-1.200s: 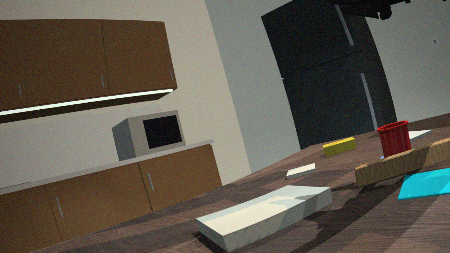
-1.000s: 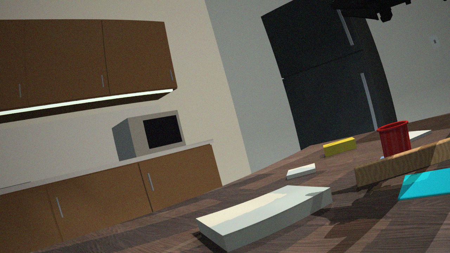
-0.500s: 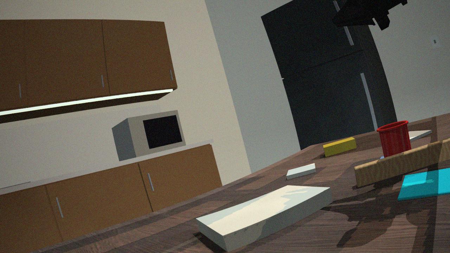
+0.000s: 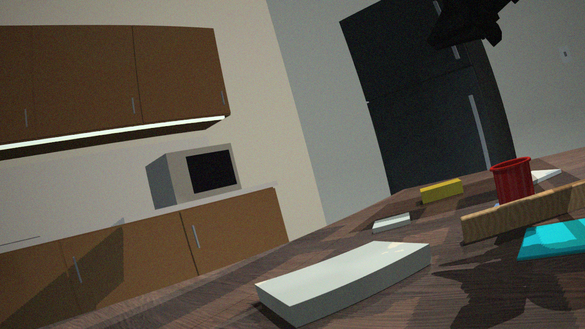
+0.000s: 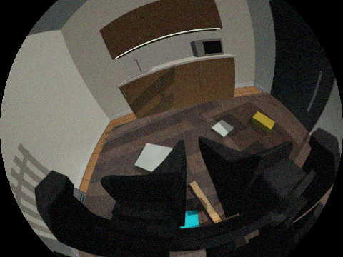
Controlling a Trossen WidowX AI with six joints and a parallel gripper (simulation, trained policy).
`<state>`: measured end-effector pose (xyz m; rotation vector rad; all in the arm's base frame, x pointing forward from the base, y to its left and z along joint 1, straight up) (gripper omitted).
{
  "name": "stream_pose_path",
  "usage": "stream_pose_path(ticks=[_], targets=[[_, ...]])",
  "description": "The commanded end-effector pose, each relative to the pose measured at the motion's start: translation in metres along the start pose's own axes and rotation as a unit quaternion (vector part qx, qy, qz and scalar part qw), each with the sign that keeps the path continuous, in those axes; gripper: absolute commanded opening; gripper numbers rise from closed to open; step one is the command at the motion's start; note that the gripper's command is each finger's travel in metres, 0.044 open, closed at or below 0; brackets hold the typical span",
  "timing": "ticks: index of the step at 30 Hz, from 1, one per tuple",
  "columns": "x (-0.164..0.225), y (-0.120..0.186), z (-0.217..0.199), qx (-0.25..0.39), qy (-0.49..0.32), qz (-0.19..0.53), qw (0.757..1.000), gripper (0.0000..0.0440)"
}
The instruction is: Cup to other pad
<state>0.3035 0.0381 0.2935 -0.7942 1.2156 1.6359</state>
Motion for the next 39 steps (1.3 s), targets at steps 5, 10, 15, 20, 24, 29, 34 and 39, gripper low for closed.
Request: stream_pose_path(ticks=[5, 10, 15, 20, 24, 29, 34, 39], targets=[[0.004, -0.006, 0.005, 0.013, -0.015, 0.049, 0.999, 0.0081], [0.007, -0.010, 0.007, 0.025, -0.022, 0.087, 0.996, 0.0086], [0.011, -0.015, 0.008, 0.039, -0.026, 0.124, 0.991, 0.0090], [0.015, -0.018, 0.009, 0.054, -0.027, 0.160, 0.985, 0.0096], [0.019, -0.021, 0.008, 0.067, -0.025, 0.189, 0.979, 0.0100], [0.024, -0.025, 0.006, 0.083, -0.020, 0.224, 0.971, 0.0107], [0.028, -0.028, 0.003, 0.099, -0.013, 0.259, 0.961, 0.0112], [0.032, -0.031, -0.001, 0.115, -0.004, 0.293, 0.949, 0.0114]])
Point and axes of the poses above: the point midway between the two fingers, 35 mm back from their tips, its own y axis back along the fingers, its own z axis across the jaws, x = y × z, the point moved 3 cm from there along y, back along the fingers, and after that the axes turned 11 degrees about -y, right-handed, at the moved point
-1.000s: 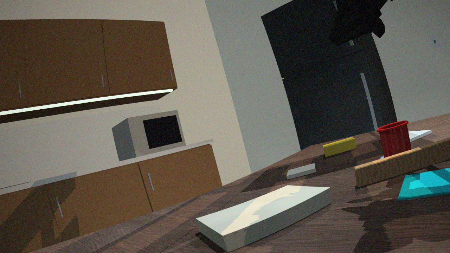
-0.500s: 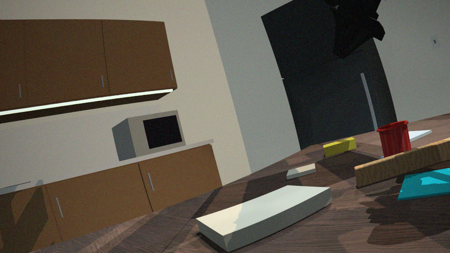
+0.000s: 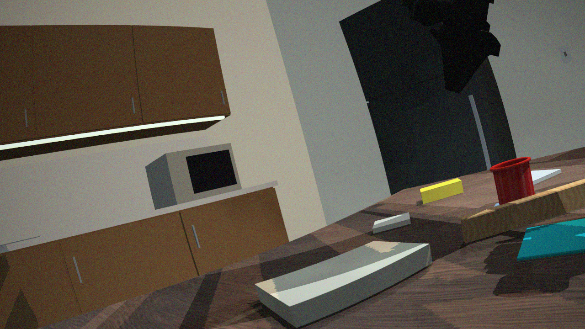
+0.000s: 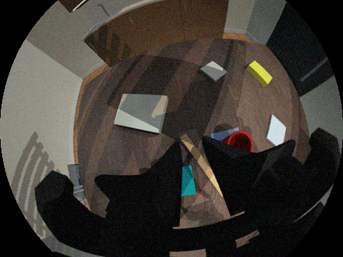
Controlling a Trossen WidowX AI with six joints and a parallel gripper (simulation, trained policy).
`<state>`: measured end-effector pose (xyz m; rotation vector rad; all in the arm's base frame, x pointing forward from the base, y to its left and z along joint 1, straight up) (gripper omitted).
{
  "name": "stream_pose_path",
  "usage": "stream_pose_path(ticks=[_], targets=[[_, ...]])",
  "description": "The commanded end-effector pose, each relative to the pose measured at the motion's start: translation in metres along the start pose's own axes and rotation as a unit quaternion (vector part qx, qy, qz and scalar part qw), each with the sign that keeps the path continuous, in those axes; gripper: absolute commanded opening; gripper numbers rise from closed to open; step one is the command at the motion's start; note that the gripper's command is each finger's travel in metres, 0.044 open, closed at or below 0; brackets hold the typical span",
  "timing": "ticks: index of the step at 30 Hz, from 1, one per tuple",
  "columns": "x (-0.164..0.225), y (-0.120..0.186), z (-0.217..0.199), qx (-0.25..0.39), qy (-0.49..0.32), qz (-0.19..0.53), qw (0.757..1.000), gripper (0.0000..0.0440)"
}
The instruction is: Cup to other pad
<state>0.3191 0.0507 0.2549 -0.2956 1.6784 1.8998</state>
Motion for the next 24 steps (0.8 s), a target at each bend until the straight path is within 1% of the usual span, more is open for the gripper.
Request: stream_pose_path(ticks=[1, 12, 24], targets=[[0.000, -0.002, -0.002, 0.012, 0.008, 0.017, 1.000, 0.0114], [0.003, -0.017, -0.017, 0.053, 0.039, 0.091, 0.994, 0.0105], [0.010, -0.037, -0.043, 0.090, 0.081, 0.171, 0.978, 0.0108]])
Point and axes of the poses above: the point midway between the two fingers, 35 mm back from their tips, its own y axis back along the fingers, its own z axis across the jaws, x = y × z, the point moved 3 cm from there along y, back along the fingers, and after that the axes turned 11 degrees about -y, right-handed, at the moved point
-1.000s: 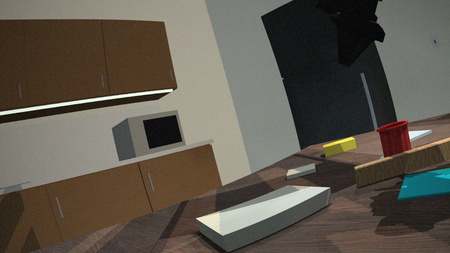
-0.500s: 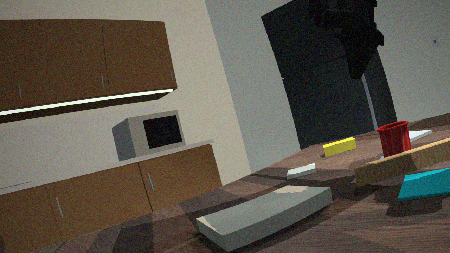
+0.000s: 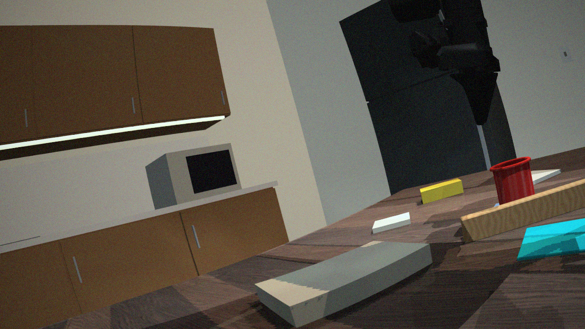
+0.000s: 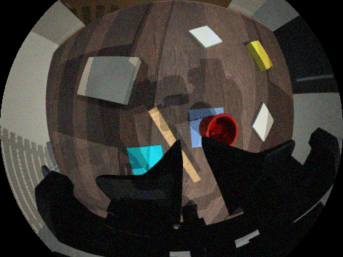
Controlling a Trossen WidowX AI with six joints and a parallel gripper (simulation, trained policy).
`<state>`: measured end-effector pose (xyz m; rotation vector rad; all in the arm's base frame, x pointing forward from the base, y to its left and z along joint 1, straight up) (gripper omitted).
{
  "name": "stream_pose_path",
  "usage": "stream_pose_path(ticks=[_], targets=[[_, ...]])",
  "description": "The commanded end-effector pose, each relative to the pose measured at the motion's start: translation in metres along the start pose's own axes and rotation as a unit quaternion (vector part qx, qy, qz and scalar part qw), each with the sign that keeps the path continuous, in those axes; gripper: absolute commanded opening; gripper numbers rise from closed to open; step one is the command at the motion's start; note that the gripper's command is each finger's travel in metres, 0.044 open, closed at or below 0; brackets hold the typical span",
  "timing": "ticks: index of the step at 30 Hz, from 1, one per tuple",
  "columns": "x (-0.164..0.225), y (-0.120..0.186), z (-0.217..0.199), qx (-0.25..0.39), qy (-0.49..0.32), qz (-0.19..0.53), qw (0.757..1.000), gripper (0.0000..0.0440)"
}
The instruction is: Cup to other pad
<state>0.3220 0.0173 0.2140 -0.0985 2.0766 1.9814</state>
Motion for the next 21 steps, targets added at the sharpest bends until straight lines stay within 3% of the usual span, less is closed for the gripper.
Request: stream_pose_path(ticks=[1, 21], targets=[[0.000, -0.006, -0.005, 0.009, 0.013, 0.017, 1.000, 0.0109], [0.015, -0.062, -0.040, 0.032, 0.083, 0.109, 0.990, 0.0147]])
Point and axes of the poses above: the point midway between the two fingers, 35 mm back from their tips, its own y axis back along the fingers, its own z axis across the jaws, x = y × z, the point moved 3 cm from there along y, back along the fingers, and after that the axes turned 11 degrees about -y, right-handed, at the moved point
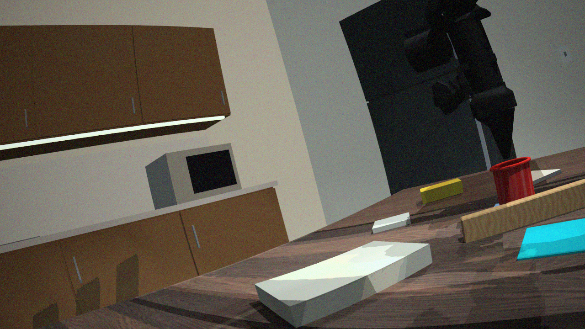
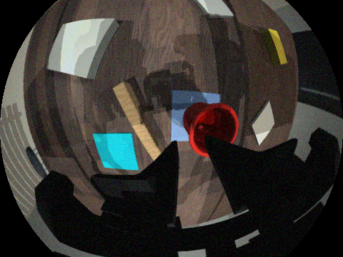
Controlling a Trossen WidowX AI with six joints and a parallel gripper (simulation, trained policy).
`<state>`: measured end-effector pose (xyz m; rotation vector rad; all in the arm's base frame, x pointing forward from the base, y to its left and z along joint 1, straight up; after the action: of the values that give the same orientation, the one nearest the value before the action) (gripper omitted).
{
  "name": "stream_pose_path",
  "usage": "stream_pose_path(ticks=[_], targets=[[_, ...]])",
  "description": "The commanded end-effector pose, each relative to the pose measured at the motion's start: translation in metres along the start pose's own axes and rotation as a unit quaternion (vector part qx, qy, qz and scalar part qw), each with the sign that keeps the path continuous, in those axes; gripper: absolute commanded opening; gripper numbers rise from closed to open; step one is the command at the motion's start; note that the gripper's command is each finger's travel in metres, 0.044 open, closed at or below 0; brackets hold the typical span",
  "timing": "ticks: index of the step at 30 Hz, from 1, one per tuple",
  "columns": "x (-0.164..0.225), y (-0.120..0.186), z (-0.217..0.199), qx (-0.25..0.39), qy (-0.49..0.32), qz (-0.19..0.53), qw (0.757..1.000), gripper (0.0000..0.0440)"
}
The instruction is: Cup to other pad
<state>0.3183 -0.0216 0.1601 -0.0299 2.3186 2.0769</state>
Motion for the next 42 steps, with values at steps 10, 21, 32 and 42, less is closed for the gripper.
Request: stream_pose_path(ticks=[10, 21, 32, 42], targets=[[0.007, -0.048, -0.006, -0.002, 0.052, 0.040, 0.998, 0.0162], [0.013, -0.078, -0.008, -0.012, 0.129, 0.057, 0.990, 0.0004], [0.018, -0.057, -0.007, -0.022, 0.187, 0.052, 0.981, 0.0000], [0.022, -0.031, 0.005, -0.026, 0.217, 0.041, 0.975, 0.0005]])
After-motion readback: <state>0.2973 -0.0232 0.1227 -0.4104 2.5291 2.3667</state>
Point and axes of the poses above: the point midway between the two fingers, 35 mm back from their tips, its own y axis back along the fingers, its own z axis across the jaws, x = y × z, the point moved 3 cm from there along y, back along the fingers, and after that the axes turned 11 degrees about -y, right-handed, at the moved point
